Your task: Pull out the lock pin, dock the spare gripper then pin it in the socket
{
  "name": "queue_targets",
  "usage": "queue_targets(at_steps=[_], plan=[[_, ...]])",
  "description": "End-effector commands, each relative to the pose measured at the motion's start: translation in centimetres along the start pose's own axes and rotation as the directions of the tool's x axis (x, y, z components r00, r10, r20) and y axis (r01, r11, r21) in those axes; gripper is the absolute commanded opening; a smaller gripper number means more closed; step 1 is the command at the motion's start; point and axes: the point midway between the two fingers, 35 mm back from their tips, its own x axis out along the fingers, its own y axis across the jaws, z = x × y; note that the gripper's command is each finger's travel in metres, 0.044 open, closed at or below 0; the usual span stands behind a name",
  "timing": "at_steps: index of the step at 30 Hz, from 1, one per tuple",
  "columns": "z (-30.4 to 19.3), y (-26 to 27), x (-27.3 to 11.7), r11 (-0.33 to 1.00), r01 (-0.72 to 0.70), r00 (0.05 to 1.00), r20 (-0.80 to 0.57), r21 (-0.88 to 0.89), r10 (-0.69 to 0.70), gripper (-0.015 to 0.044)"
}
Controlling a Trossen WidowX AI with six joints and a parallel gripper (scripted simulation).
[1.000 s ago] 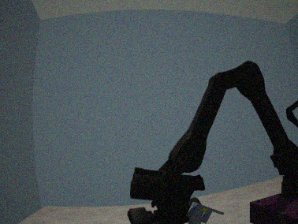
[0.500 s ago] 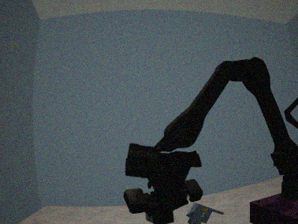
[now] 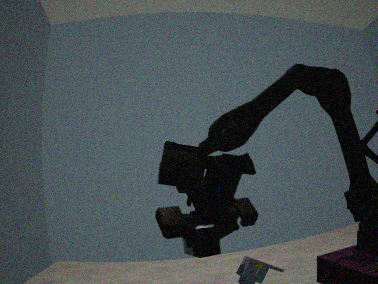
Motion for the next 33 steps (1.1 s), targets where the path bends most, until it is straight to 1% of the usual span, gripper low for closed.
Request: queue_targets(at_steps=[1, 10, 21, 33], plan=[[0.0, 0.0, 0.0, 1.000, 0.000, 1.000, 0.000, 0.000, 0.000, 0.0000], [0.0, -0.1, -0.1, 1.000, 0.001, 1.000, -0.008, -0.015, -0.001, 0.0000], [-0.8, -1.3, -1.2, 0.969, -0.006, 0.991, -0.131, -0.246, -0.027, 0.0000], [-1.7, -2.9, -2.8, 0.879, -0.073, 0.962, -0.265, -0.471, -0.062, 0.0000]])
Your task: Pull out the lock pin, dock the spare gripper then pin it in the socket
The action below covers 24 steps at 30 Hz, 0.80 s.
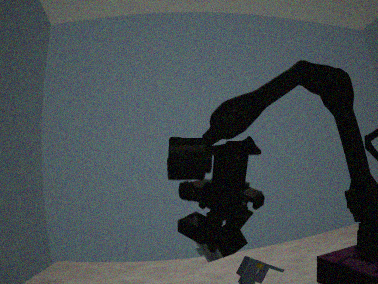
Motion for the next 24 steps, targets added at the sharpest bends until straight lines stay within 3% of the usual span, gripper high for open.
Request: queue_targets(at_steps=[1, 24], plan=[[-0.2, -0.4, -1.1, 0.996, -0.023, 0.999, -0.037, -0.085, 0.020, 0.0000], [-3.9, -2.8, -4.3, 0.855, -0.202, 0.951, -0.303, -0.479, 0.055, 0.0000]])
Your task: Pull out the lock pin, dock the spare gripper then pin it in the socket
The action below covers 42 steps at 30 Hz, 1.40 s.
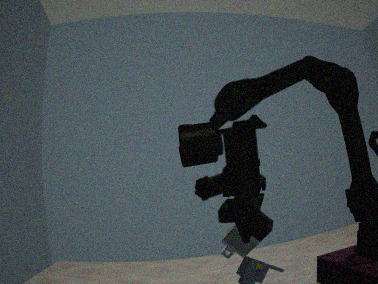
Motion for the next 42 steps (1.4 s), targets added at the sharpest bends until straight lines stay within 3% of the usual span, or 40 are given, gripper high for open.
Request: queue_targets(at_steps=[1, 24, 42], plan=[[-0.8, -0.1, -1.1, 0.996, -0.038, 0.999, -0.027, -0.082, 0.036, 0.0000], [-6.1, -0.2, -4.5, 0.854, -0.282, 0.950, -0.251, -0.436, 0.186, 0.0000], [-5.6, 0.6, -3.5, 0.845, -0.290, 0.946, -0.271, -0.449, 0.181, 0.0000]])
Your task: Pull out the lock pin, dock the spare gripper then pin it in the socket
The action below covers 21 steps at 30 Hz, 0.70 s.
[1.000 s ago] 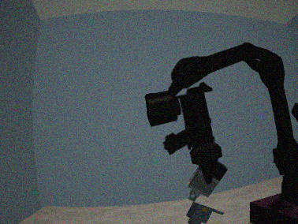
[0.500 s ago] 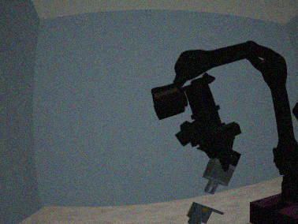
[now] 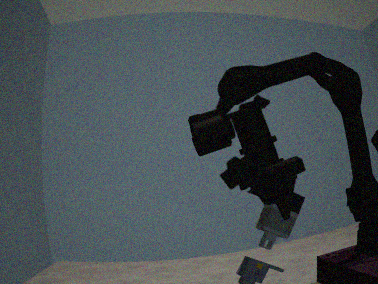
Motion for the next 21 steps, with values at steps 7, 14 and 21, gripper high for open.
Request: queue_targets(at_steps=[7, 14, 21], plan=[[0.7, 0.0, 0.7, 1.000, -0.002, 1.000, 0.004, -0.005, 0.002, 0.0000], [1.4, 0.0, 1.3, 1.000, -0.002, 1.000, 0.005, -0.005, 0.002, 0.0000], [2.0, 0.0, 1.9, 1.000, -0.001, 1.000, 0.006, -0.004, 0.002, 0.0000]])
